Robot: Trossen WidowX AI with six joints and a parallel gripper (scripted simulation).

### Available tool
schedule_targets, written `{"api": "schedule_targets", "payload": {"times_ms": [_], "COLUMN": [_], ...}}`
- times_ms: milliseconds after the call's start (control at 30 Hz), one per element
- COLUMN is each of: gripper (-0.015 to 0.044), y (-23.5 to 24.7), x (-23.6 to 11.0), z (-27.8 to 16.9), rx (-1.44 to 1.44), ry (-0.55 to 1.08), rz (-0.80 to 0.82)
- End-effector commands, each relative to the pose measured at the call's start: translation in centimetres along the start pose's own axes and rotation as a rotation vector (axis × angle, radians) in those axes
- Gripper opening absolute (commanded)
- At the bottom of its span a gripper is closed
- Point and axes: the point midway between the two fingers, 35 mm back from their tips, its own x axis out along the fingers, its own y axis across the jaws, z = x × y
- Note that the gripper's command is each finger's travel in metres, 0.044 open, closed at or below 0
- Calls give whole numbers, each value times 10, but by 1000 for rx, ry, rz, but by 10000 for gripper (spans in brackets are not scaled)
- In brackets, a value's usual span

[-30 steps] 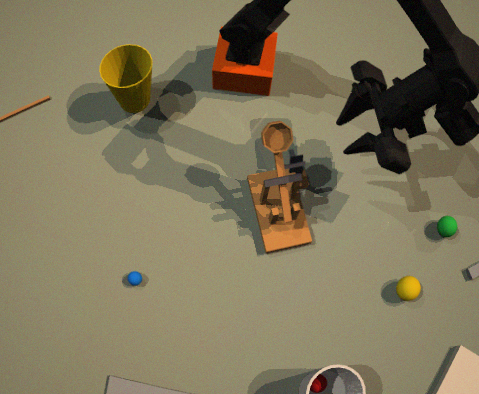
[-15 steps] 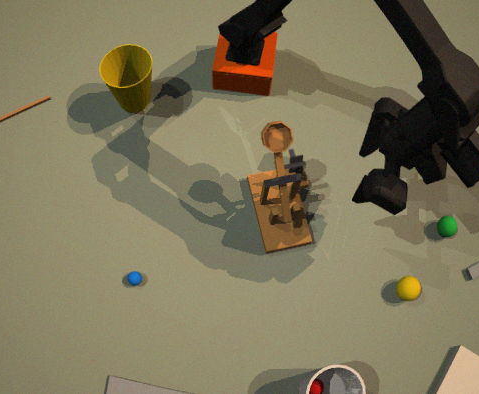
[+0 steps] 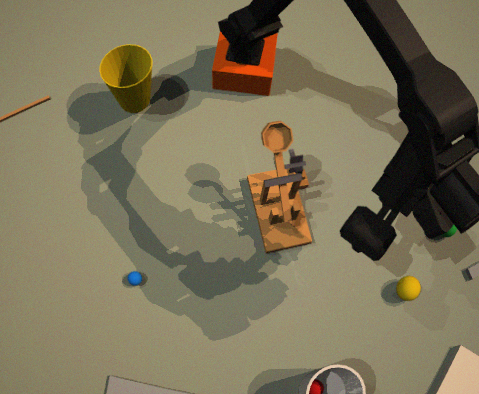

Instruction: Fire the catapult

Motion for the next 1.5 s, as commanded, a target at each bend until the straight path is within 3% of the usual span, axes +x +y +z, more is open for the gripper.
{"api": "schedule_targets", "payload": {"times_ms": [0,667,1467], "gripper": [440,440,440], "y": [-30,-175,-179], "x": [-7,-62,-61], "z": [14,32,29], "rx": [122,549,563], "ry": [-92,-488,-489], "rz": [5,-28,-41]}}
